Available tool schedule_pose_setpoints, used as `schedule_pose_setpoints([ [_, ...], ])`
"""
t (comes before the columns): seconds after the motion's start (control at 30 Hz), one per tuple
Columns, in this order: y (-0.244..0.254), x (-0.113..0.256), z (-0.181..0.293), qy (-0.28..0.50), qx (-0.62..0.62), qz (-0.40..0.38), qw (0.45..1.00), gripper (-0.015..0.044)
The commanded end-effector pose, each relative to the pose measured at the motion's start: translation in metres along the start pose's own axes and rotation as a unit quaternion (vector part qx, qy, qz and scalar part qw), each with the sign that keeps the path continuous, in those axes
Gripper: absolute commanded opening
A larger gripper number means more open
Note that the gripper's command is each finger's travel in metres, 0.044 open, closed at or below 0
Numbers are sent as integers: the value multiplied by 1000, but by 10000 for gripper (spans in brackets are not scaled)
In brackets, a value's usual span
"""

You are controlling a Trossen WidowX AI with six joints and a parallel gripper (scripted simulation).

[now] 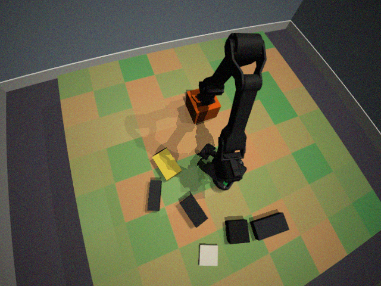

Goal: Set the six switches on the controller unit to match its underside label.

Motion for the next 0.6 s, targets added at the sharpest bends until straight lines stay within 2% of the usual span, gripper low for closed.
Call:
schedule_pose_setpoints([
  [0.0,9,-1,1,2,2,-6,1000,0],
  [0.13,5,1,0,0,0,0,1000,0],
  [0.33,-8,49,-1,1,2,-5,1000,0],
  [0.57,5,48,1,1,2,-6,1000,0],
])
Point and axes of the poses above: the point midway between the two fingers, 35 mm back from their tips, its own x axis back along the fingers, its own y axis across the jaws, z = x × y, the point moved 6 cm from there along x, back along the fingers, and after that the axes turned 8 degrees about -x, right-handed, at the moved point
